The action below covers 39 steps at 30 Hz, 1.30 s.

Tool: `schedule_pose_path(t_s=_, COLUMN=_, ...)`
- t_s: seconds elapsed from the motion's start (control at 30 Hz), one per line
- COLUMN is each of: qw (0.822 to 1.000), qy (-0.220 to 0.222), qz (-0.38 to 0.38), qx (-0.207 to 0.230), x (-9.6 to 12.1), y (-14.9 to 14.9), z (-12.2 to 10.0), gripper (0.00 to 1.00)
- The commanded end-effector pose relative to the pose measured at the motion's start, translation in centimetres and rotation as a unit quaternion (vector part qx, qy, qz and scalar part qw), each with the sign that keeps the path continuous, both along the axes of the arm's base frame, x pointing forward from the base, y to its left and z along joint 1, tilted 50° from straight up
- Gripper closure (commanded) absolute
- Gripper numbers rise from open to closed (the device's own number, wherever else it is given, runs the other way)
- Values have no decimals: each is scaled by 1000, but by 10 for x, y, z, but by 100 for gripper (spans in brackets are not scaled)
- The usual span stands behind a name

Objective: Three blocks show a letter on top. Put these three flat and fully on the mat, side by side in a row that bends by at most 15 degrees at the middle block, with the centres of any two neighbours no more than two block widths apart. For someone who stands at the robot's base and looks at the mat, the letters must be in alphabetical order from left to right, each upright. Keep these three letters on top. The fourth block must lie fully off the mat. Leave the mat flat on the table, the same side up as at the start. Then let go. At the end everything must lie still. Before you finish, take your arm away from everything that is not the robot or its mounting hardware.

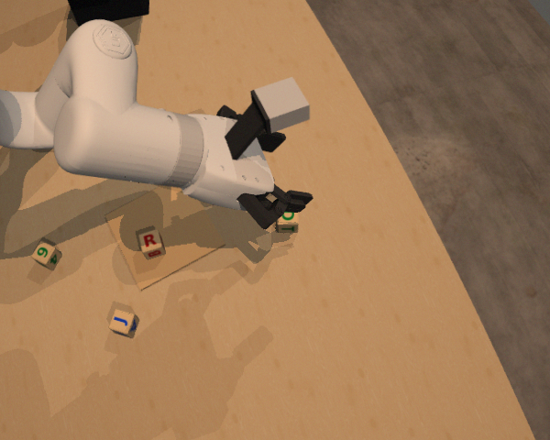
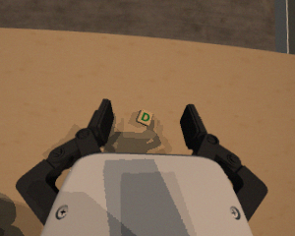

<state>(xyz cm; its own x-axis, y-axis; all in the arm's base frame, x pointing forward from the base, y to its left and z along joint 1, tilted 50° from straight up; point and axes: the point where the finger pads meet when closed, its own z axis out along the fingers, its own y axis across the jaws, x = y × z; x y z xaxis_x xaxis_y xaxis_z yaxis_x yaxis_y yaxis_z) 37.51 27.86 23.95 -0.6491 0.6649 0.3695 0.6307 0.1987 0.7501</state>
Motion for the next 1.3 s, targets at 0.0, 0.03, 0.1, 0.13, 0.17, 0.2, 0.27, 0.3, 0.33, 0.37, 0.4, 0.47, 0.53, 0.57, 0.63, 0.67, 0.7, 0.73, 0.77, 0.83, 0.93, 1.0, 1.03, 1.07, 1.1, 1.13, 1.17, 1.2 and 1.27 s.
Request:
schedule_pose_path(t_s=0.0, qw=1000, qy=0, qz=0, qx=0, x=1, y=-2, z=1, gripper=0)
schedule_pose_path(t_s=0.03, qw=1000, qy=0, qz=0, qx=0, x=1, y=-2, z=1, gripper=0)
schedule_pose_path(t_s=0.1, qw=1000, qy=0, qz=0, qx=0, x=1, y=-2, z=1, gripper=0)
schedule_pose_path(t_s=0.13, qw=1000, qy=0, qz=0, qx=0, x=1, y=-2, z=1, gripper=0)
schedule_pose_path(t_s=0.17, qw=1000, qy=1, qz=-2, qx=-1, x=3, y=-6, z=1, gripper=0)
schedule_pose_path(t_s=0.2, qw=1000, qy=3, qz=-5, qx=-3, x=6, y=-14, z=1, gripper=0)
schedule_pose_path(t_s=0.27, qw=1000, qy=3, qz=-5, qx=-3, x=6, y=-14, z=1, gripper=0)
schedule_pose_path(t_s=0.3, qw=1000, qy=3, qz=-5, qx=-3, x=6, y=-14, z=1, gripper=0)
schedule_pose_path(t_s=0.33, qw=1000, qy=3, qz=-5, qx=-3, x=6, y=-14, z=1, gripper=0)
schedule_pose_path(t_s=0.37, qw=1000, qy=3, qz=-5, qx=-3, x=6, y=-14, z=1, gripper=0)
schedule_pose_path(t_s=0.4, qw=1000, qy=3, qz=-5, qx=-3, x=6, y=-14, z=1, gripper=0)
schedule_pose_path(t_s=0.47, qw=1000, qy=3, qz=-5, qx=-3, x=6, y=-14, z=1, gripper=0)
schedule_pose_path(t_s=0.53, qw=1000, qy=8, qz=-14, qx=-6, x=15, y=-40, z=2, gripper=0)
schedule_pose_path(t_s=0.57, qw=1000, qy=8, qz=-14, qx=-6, x=15, y=-40, z=2, gripper=0)
schedule_pose_path(t_s=0.63, qw=1000, qy=8, qz=-14, qx=-6, x=15, y=-40, z=2, gripper=0)
schedule_pose_path(t_s=0.67, qw=1000, qy=8, qz=-14, qx=-6, x=15, y=-40, z=2, gripper=0)
schedule_pose_path(t_s=0.7, qw=1000, qy=8, qz=-14, qx=-6, x=15, y=-40, z=2, gripper=0)
schedule_pose_path(t_s=0.73, qw=1000, qy=8, qz=-14, qx=-6, x=15, y=-40, z=2, gripper=0)
schedule_pose_path(t_s=0.77, qw=1000, qy=8, qz=-14, qx=-6, x=15, y=-40, z=2, gripper=0)
schedule_pose_path(t_s=0.83, qw=1000, qy=8, qz=-14, qx=-6, x=15, y=-40, z=2, gripper=0)
schedule_pose_path(t_s=0.93, qw=1000, qy=11, qz=-18, qx=-8, x=19, y=-58, z=3, gripper=0)
schedule_pose_path(t_s=1.0, qw=1000, qy=14, qz=-20, qx=-9, x=23, y=-77, z=4, gripper=0)
schedule_pose_path(t_s=1.03, qw=1000, qy=14, qz=-20, qx=-9, x=23, y=-77, z=4, gripper=0)
schedule_pose_path(t_s=1.07, qw=1000, qy=14, qz=-20, qx=-9, x=23, y=-77, z=4, gripper=0)
schedule_pose_path(t_s=1.1, qw=1000, qy=14, qz=-20, qx=-9, x=23, y=-77, z=4, gripper=0)
schedule_pose_path(t_s=1.13, qw=1000, qy=14, qz=-20, qx=-9, x=23, y=-77, z=4, gripper=0)
schedule_pose_path(t_s=1.17, qw=1000, qy=14, qz=-20, qx=-9, x=23, y=-77, z=4, gripper=0)
schedule_pose_path(t_s=1.2, qw=1000, qy=14, qz=-20, qx=-9, x=23, y=-77, z=4, gripper=0)
schedule_pose_path(t_s=1.27, qw=1000, qy=14, qz=-20, qx=-9, x=23, y=-77, z=4, gripper=0)
